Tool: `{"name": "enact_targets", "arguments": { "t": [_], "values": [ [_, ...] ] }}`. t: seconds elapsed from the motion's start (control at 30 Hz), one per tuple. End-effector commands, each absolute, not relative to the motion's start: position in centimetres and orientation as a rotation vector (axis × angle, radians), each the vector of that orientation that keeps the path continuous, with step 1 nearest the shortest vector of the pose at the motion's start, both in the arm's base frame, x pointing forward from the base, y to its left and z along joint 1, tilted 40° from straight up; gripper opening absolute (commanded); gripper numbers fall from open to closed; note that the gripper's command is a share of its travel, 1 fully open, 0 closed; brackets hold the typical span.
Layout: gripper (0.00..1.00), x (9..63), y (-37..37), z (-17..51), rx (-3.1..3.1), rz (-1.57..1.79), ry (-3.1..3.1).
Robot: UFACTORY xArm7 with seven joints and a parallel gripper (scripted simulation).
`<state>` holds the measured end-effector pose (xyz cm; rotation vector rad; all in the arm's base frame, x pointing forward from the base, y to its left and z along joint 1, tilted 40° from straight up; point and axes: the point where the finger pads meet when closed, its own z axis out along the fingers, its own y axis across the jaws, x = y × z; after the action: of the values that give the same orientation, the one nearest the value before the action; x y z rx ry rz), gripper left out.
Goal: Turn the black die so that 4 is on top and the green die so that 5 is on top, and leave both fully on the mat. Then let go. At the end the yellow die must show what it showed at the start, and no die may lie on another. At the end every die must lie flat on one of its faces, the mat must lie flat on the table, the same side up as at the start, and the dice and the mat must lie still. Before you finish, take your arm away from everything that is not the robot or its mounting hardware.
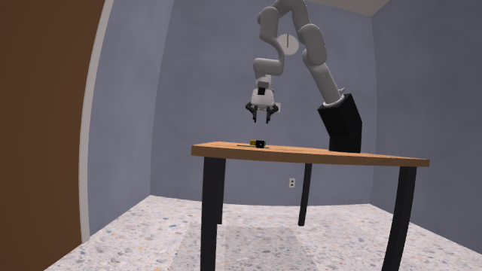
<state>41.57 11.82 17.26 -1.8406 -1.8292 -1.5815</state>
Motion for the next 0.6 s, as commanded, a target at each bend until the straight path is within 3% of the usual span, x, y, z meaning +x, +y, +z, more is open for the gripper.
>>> {"name": "enact_targets", "arguments": {
  "t": [0.0,0.57],
  "values": [
    [0.47,41.6,12.6,17.7,-2.028,-1.457,-1.893],
    [0.47,41.1,14.0,18.8,-2.448,-1.119,-2.008]
  ]
}}
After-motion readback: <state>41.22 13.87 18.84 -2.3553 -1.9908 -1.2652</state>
